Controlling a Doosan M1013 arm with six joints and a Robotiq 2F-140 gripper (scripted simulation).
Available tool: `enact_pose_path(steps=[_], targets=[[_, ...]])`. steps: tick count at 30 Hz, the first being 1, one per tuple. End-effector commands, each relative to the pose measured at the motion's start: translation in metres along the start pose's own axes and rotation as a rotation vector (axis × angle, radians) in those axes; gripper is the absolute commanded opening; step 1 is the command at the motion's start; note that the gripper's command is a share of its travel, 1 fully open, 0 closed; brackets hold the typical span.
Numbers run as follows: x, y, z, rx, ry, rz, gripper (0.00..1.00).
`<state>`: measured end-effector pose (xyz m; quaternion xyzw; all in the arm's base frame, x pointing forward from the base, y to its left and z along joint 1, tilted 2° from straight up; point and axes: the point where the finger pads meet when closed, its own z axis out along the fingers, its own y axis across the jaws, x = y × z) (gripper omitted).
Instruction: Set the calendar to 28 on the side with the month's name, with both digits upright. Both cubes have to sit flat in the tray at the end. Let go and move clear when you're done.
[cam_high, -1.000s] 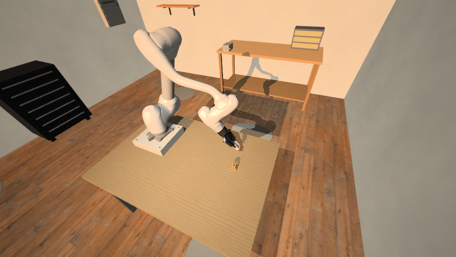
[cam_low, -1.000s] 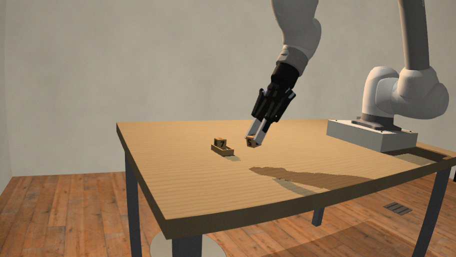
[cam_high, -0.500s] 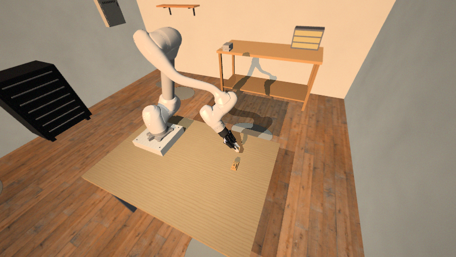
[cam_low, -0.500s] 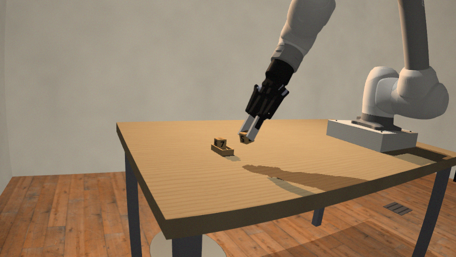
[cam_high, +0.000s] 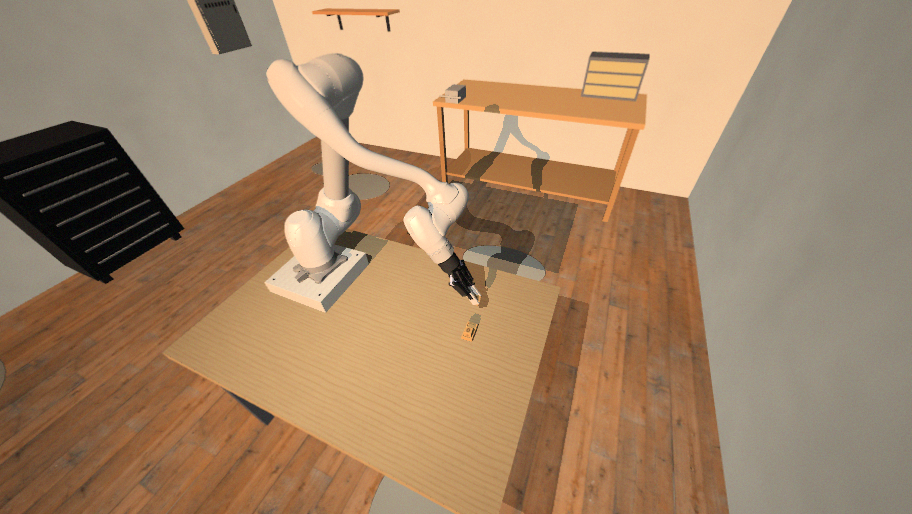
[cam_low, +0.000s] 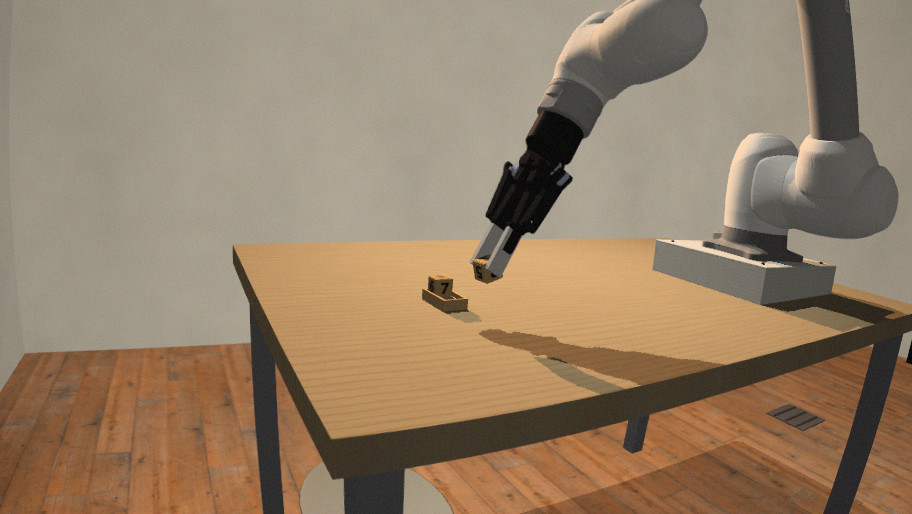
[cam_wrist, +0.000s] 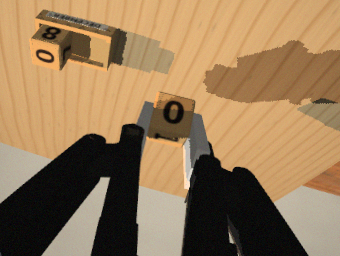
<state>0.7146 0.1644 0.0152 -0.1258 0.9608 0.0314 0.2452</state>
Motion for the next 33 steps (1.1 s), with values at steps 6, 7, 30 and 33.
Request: enact_pose_path(steps=[6, 7, 30, 33], targets=[[-0.006, 0.005, 0.003, -0.003, 0.089, 0.000, 0.24], [-0.006, 0.006, 0.004, -0.004, 0.121, 0.000, 0.24], [-0.015, 0.001, 0.003, 0.009, 0.529, 0.004, 0.24], [-0.017, 0.001, 0.004, 0.009, 0.529, 0.004, 0.24]])
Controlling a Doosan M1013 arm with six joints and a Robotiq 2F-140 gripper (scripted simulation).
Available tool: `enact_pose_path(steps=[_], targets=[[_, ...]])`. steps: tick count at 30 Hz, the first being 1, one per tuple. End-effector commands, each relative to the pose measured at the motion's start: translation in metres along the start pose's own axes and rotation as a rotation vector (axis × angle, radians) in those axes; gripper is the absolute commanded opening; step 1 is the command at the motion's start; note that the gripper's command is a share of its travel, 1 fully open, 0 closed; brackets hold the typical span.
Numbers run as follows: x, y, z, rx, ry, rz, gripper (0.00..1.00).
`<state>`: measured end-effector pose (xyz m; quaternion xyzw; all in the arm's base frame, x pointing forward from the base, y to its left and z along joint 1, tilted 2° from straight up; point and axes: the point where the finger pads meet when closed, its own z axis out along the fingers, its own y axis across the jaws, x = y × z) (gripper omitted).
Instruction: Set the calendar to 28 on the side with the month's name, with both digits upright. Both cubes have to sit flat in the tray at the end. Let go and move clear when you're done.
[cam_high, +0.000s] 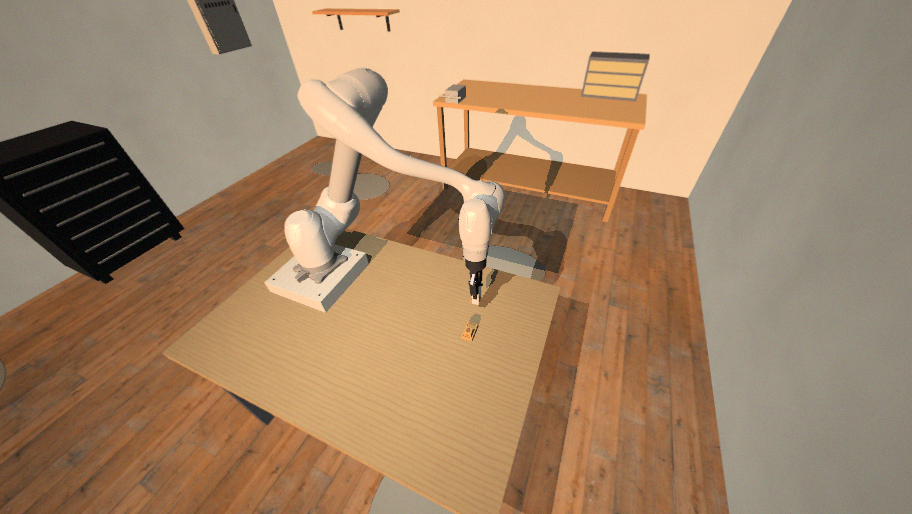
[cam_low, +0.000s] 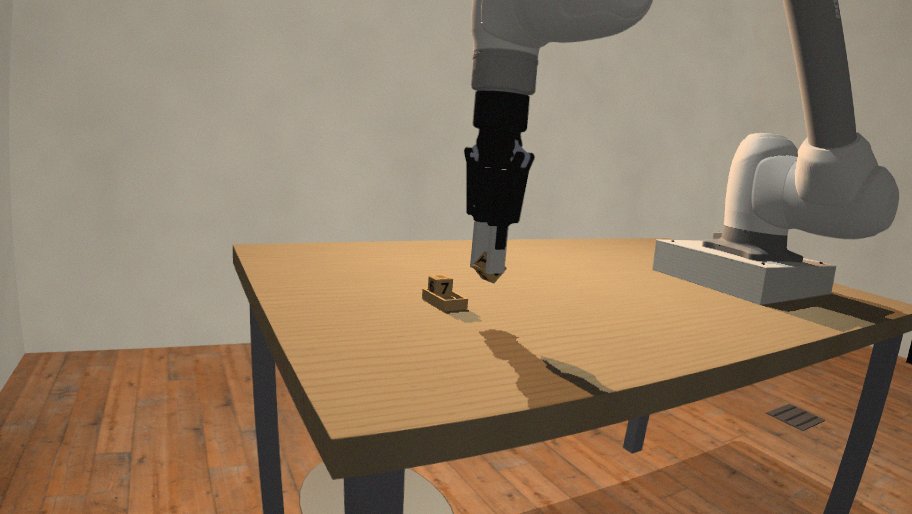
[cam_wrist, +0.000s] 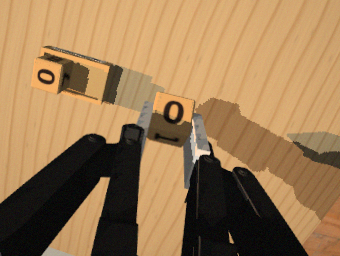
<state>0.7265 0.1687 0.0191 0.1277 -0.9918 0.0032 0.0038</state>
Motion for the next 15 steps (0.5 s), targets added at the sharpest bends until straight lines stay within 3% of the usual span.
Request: enact_pose_path(steps=[1, 5, 12, 15], targets=[[-0.0047, 0.0004, -0.0014, 0.004, 0.021, 0.002, 0.24], [-0.0054, 0.0005, -0.0005, 0.003, 0.054, 0.001, 0.24], [-0.0081, 0.0004, -0.0003, 0.003, 0.258, 0.002, 0.24], [-0.0096, 0.0004, -0.0006, 0.003, 0.282, 0.002, 0.24]])
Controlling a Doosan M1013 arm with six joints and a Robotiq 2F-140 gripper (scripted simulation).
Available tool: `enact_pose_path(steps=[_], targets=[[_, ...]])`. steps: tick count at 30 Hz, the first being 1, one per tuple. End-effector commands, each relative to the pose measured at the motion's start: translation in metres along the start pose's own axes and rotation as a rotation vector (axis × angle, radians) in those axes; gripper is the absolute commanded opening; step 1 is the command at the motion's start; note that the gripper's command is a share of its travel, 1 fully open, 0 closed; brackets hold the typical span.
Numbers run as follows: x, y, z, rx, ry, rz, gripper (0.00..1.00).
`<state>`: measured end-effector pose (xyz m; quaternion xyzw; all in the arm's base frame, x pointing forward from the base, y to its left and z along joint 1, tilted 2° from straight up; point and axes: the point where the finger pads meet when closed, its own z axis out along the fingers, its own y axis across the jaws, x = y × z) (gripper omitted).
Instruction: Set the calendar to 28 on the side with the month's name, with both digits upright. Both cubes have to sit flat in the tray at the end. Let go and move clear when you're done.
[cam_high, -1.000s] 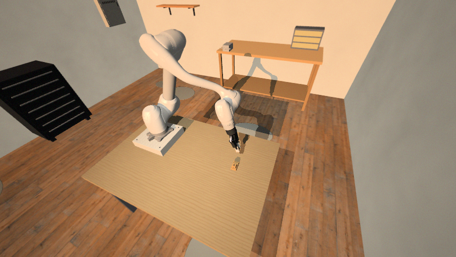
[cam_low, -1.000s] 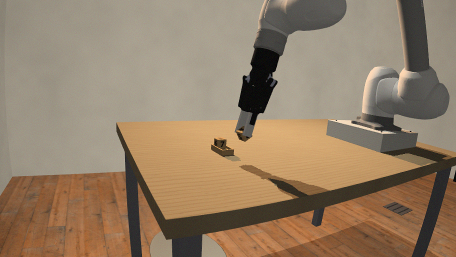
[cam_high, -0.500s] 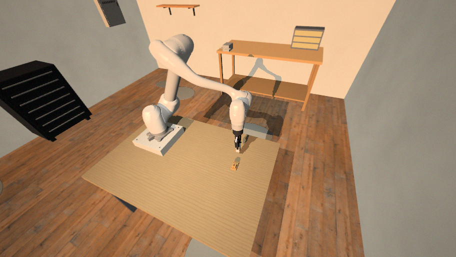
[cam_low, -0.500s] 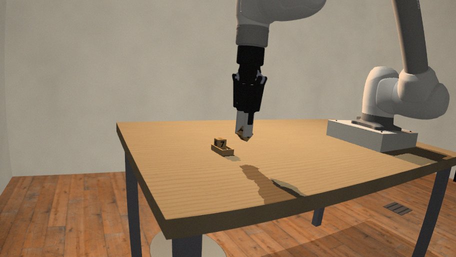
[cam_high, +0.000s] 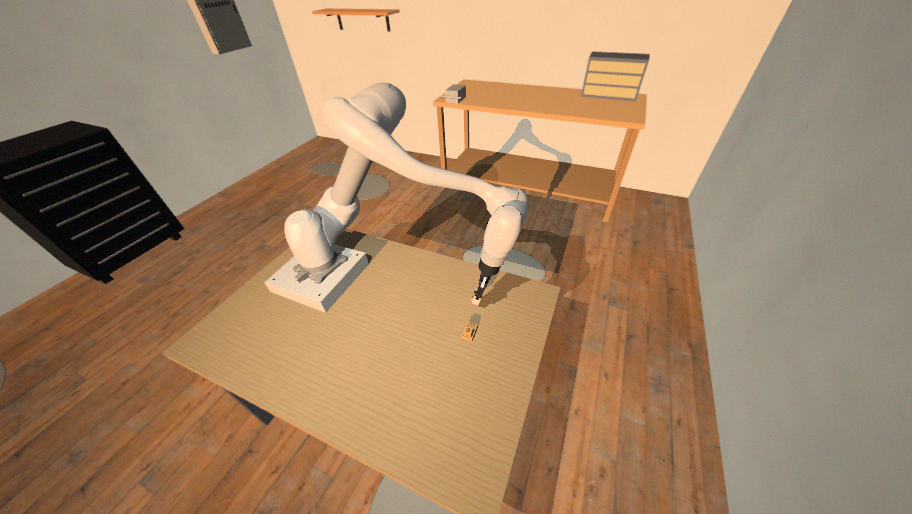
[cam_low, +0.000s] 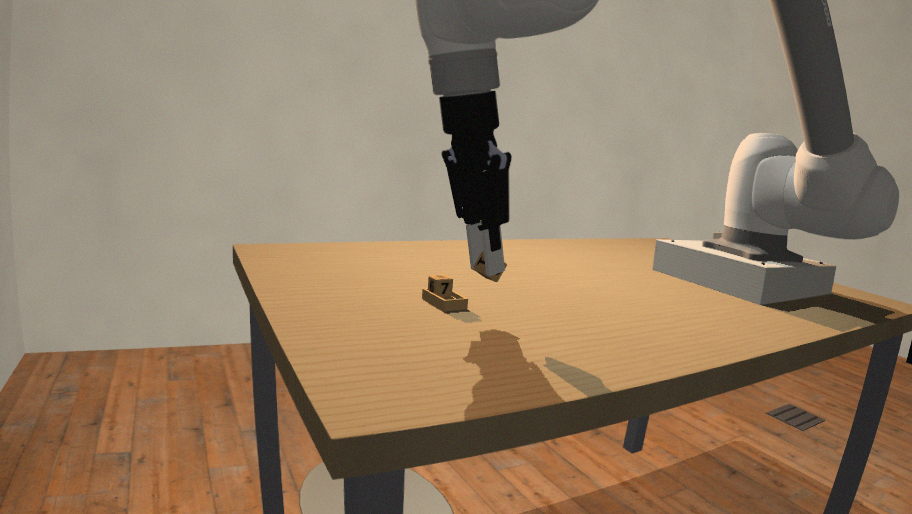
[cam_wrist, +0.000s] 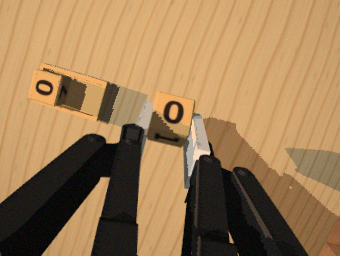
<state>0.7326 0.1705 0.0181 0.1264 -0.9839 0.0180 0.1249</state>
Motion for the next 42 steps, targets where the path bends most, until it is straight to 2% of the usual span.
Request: enact_pose_path(steps=[1, 7, 15, 23, 32, 42], targets=[[-0.003, 0.000, -0.002, 0.005, 0.038, 0.003, 0.24], [-0.006, 0.000, -0.002, 0.004, 0.071, 0.003, 0.24], [-0.008, 0.000, -0.002, 0.004, 0.293, 0.003, 0.24], [-0.012, 0.000, -0.001, 0.004, 0.315, 0.003, 0.24], [-0.015, 0.000, 0.000, 0.004, 0.556, 0.004, 0.24], [-0.019, 0.000, 0.002, 0.004, 0.561, 0.004, 0.24]])
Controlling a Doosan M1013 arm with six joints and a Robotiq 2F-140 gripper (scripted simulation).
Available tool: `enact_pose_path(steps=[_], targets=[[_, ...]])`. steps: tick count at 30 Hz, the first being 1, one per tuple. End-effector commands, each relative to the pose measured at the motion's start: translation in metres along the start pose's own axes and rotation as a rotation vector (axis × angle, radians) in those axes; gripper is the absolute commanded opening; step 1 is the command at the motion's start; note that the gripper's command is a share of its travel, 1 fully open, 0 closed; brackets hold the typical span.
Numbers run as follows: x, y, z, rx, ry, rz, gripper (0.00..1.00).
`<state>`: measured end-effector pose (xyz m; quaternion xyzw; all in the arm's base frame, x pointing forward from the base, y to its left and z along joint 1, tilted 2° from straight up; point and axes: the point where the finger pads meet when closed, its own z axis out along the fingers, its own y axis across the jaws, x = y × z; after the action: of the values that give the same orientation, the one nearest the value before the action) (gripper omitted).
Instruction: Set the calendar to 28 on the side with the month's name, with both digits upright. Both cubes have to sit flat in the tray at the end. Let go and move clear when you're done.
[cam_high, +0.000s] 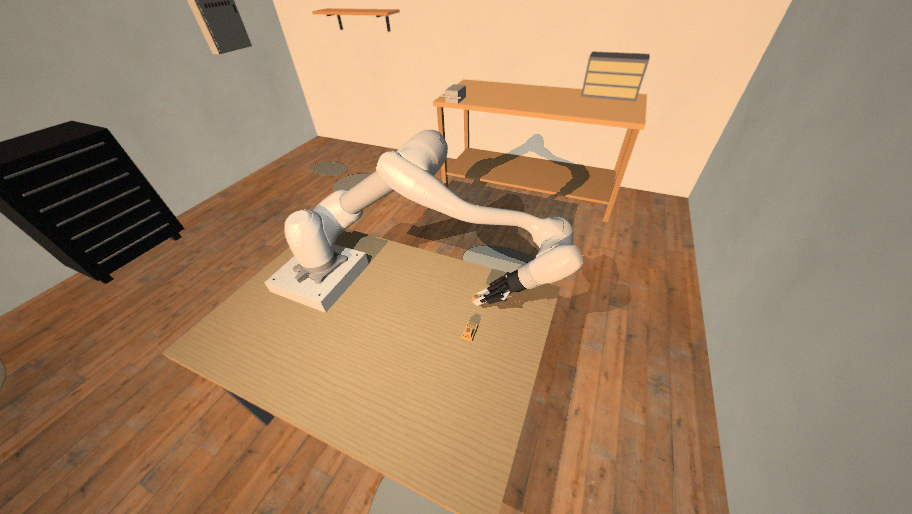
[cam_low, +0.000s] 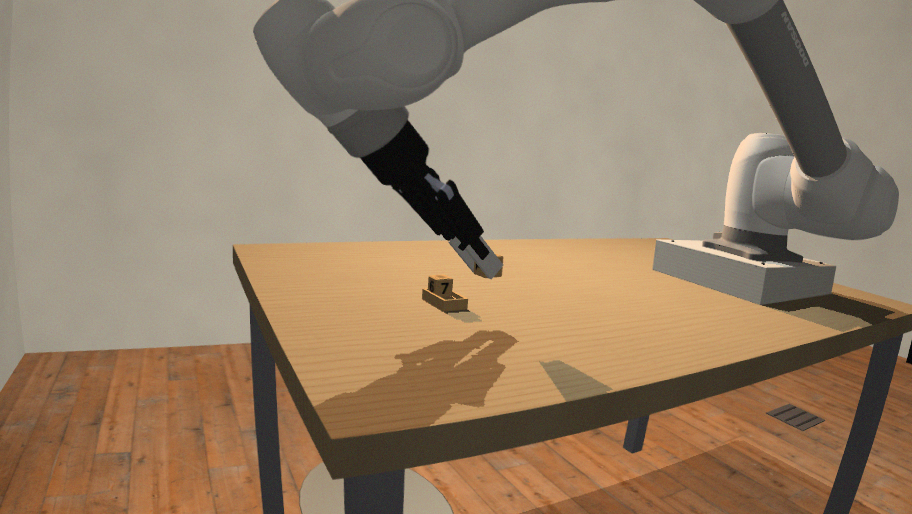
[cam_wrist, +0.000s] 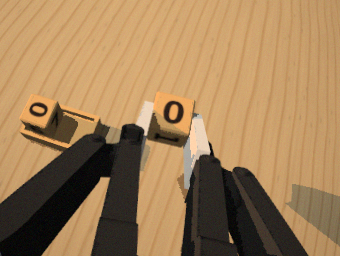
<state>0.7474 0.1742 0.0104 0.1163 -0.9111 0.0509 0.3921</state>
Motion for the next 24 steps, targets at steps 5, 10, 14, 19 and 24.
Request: enact_pose_path(steps=[5, 10, 14, 19, 24], targets=[[-0.0005, 0.0003, -0.0026, 0.005, 0.001, 0.005, 0.24], [-0.0006, 0.0003, -0.0025, 0.005, 0.001, 0.005, 0.24], [-0.0012, 0.0003, -0.0019, 0.005, 0.001, 0.005, 0.24], [-0.0032, 0.0003, 0.0001, 0.005, 0.001, 0.005, 0.24], [-0.0067, 0.0002, 0.0036, 0.005, 0.001, 0.005, 0.24]])
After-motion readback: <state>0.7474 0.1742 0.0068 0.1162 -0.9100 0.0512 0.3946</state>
